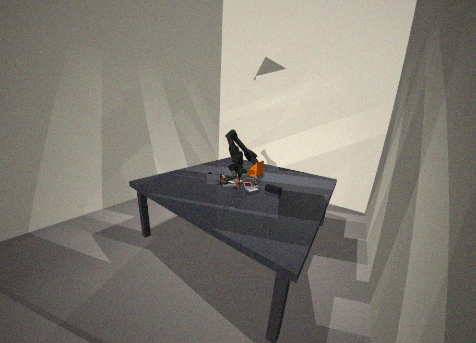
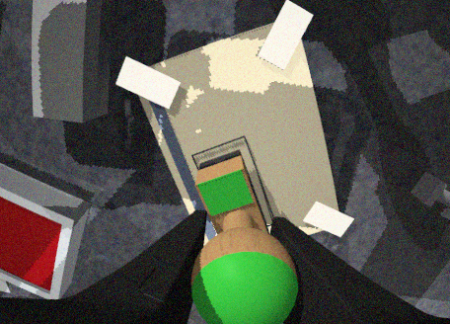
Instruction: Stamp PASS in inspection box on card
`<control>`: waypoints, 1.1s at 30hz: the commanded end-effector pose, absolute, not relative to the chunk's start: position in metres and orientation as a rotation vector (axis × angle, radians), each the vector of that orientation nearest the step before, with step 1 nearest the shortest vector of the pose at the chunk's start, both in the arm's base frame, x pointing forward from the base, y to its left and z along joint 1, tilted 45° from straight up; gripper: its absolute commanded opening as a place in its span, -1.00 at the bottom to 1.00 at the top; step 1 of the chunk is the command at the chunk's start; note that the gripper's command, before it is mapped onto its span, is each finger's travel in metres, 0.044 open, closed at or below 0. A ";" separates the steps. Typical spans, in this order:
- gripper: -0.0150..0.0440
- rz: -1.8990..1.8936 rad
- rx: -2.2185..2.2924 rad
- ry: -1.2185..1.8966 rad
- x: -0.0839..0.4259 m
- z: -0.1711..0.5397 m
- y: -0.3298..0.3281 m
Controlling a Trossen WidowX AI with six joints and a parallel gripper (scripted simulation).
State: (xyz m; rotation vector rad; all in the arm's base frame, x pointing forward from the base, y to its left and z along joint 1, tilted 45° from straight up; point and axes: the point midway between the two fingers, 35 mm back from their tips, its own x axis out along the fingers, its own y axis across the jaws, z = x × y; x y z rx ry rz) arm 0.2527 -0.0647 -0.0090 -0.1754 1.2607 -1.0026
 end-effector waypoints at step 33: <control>-0.49 -1.000 -0.183 1.263 0.253 -0.013 -0.069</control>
